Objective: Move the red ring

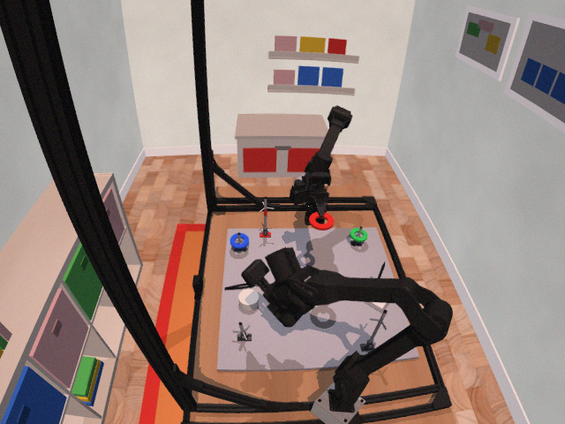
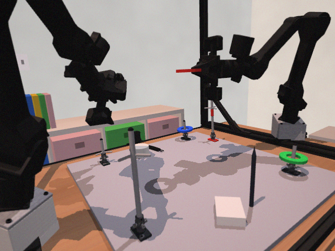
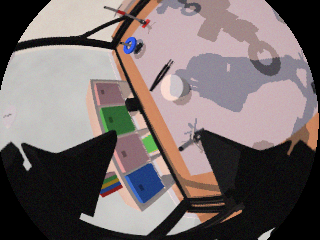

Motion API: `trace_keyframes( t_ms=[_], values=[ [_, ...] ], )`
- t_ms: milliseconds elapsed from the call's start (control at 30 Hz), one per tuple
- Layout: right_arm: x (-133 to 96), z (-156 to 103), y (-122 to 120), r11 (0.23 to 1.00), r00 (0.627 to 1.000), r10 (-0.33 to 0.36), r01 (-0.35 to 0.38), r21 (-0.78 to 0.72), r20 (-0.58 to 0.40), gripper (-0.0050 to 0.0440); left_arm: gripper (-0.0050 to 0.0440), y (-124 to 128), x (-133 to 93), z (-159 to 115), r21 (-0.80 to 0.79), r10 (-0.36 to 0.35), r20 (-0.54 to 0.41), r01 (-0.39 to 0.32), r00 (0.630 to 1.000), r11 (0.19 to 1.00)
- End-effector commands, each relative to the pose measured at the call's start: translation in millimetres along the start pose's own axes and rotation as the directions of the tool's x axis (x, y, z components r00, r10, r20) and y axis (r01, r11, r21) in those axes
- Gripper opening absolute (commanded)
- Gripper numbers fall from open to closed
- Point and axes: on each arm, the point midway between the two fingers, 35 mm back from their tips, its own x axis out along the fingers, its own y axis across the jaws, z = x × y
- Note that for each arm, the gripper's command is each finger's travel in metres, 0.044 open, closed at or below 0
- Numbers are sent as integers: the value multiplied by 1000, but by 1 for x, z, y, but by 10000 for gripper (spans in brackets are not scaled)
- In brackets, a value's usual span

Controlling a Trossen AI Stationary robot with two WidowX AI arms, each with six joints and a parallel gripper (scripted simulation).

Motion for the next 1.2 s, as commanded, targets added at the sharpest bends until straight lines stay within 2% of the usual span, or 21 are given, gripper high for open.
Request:
trace_keyframes(
  t_ms=[0, 133, 267, 333, 367, 400, 567, 833, 1167],
  values=[
    [-2, 29, 5, 991, 990, 101, -110, 79, 103, 400, 0, 1, -1, -1, 2, 2, -4, -2, 1000, 1000],
    [-8, 57, 10, 966, 960, 187, -218, 139, 207, 400, 0, 1, -1, -1, 2, 2, -4, -2, 1000, 1000],
    [-19, 85, 11, 927, 911, 260, -328, 181, 319, 400, 0, 1, -1, -1, 2, 2, -4, -2, 1000, 1000],
    [-19, 85, 11, 927, 911, 260, -328, 181, 319, 400, 0, 1, -1, -1, 2, 2, -4, -2, 1000, 1000],
    [-27, 97, 20, 896, 873, 316, -404, 187, 370, 400, 0, 1, -1, -1, 2, 2, -4, -2, 1000, 1000],
    [-31, 108, 9, 888, 856, 307, -415, 199, 415, 400, 0, 1, -1, -1, 2, 2, -4, -2, 1000, 1000],
    [-55, 140, 5, 814, 747, 366, -546, 197, 555, 400, 0, 1, -1, -1, 2, 2, -4, -2, 1000, 1000],
    [-103, 177, -2, 676, 526, 433, -727, 123, 732, 400, 0, 1, -1, -1, 2, 2, -4, -2, 1000, 1000],
    [-103, 181, -1, 672, 521, 433, -730, 121, 736, 400, 0, 1, -1, -1, 2, 2, -4, -2, 1000, 1000]
  ],
)
